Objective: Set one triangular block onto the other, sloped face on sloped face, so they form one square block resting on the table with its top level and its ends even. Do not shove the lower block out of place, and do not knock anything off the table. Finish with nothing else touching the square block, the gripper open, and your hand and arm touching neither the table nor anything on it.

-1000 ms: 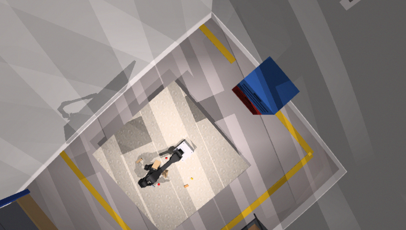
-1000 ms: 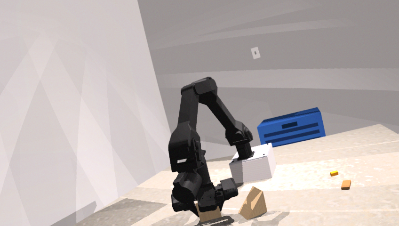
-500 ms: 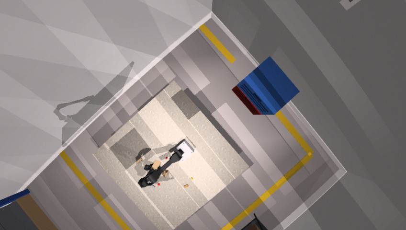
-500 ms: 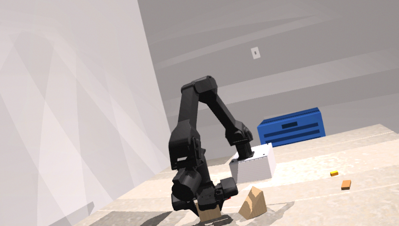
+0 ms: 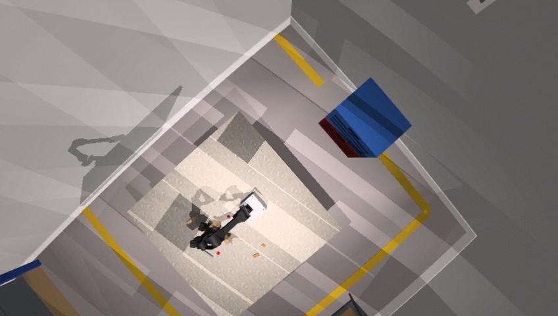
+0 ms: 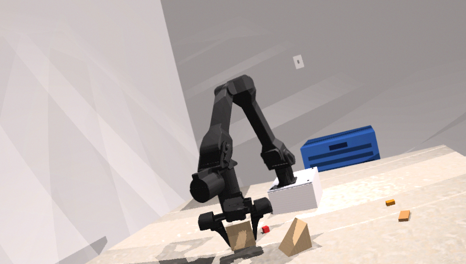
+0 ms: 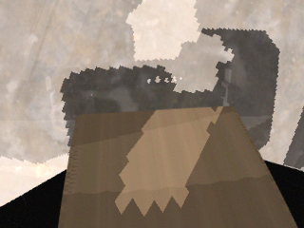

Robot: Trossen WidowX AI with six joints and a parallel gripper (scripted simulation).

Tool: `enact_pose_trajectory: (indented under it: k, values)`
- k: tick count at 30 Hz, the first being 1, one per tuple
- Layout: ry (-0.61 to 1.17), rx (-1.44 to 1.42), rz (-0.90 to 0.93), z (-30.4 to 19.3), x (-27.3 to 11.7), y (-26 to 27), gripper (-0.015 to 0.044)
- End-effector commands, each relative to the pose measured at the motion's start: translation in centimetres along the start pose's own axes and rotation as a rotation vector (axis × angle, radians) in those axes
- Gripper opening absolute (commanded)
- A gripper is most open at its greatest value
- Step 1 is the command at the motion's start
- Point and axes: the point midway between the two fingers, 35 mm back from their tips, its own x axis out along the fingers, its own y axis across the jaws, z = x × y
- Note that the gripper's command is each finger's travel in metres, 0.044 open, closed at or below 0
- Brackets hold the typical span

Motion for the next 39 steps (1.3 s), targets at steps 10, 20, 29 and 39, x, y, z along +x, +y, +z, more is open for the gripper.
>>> enact_pose_trajectory:
  k: [10,20,29,39]
  values:
    - [-0.325,-0.002,0.003,-2.6,-0.6,0.1,0.0000]
    - [-0.604,-0.003,0.004,-4.7,-0.6,0.1,0.0000]
    - [-0.836,-0.002,0.005,-6.4,-0.1,0.1,0.0000]
    - [-0.840,-0.005,-0.005,-6.1,-0.4,-0.4,0.0184]
